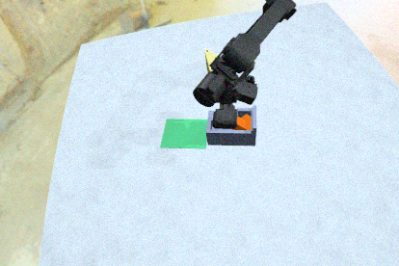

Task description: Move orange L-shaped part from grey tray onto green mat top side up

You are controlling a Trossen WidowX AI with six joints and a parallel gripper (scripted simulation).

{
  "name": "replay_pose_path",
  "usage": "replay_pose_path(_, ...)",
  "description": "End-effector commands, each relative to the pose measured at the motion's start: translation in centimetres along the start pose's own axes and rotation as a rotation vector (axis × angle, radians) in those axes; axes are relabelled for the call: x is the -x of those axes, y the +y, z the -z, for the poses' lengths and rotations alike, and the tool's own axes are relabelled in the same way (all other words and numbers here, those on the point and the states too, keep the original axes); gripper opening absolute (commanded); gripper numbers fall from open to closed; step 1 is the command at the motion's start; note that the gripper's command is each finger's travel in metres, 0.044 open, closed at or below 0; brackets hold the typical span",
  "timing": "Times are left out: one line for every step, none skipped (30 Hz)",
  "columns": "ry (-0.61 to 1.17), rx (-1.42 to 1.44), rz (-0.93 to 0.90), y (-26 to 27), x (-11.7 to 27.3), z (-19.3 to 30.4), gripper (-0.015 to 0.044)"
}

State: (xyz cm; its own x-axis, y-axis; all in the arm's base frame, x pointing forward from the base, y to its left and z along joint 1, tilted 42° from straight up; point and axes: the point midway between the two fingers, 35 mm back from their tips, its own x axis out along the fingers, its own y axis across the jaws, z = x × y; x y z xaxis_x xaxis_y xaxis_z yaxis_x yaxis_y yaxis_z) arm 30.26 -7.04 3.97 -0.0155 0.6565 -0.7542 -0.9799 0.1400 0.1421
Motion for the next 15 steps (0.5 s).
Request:
replay_pose_path(-0.001, 0.002, 0.001, 0.0, 0.6, -0.1, 0.0000)
replay_pose_path(-0.001, 0.002, 0.001, 0.0, 0.8, -0.1, 0.0000)
replay_pose_path(-0.001, 0.002, 0.001, 0.0, 0.9, -0.1, 0.0000)
replay_pose_path(-0.001, 0.002, 0.001, 0.0, 1.1, -0.1, 0.0000)
replay_pose_path(-0.001, 0.002, 0.001, 0.0, 1.3, -0.1, 0.0000)
replay_pose_path(-0.001, 0.002, 0.001, 0.0, 1.4, -0.1, 0.0000)
replay_pose_path(-0.001, 0.002, 0.001, 0.0, 1.6, -0.1, 0.0000)
replay_pose_path(-0.001, 0.002, 0.001, 0.0, 1.7, -0.1, 0.0000)
replay_pose_path(-0.001, 0.002, 0.001, 0.0, 1.9, -0.1, 0.0000)
replay_pose_path(-0.001, 0.002, 0.001, 0.0, 2.0, -0.1, 0.0000)
replay_pose_path(-0.001, 0.002, 0.001, 0.0, 2.2, -0.1, 0.0000)
replay_pose_path(-0.001, 0.001, 0.001, 0.0, 2.3, -0.1, 0.0000)
replay_pose_path(-0.001, 0.001, 0.001, 0.0, 2.5, -0.1, 0.0000)
replay_pose_path(-0.001, 0.001, 0.001, 0.0, 2.7, -0.1, 0.0000)
replay_pose_path(-0.001, 0.001, 0.001, 0.0, 2.8, 0.0, 0.0000)
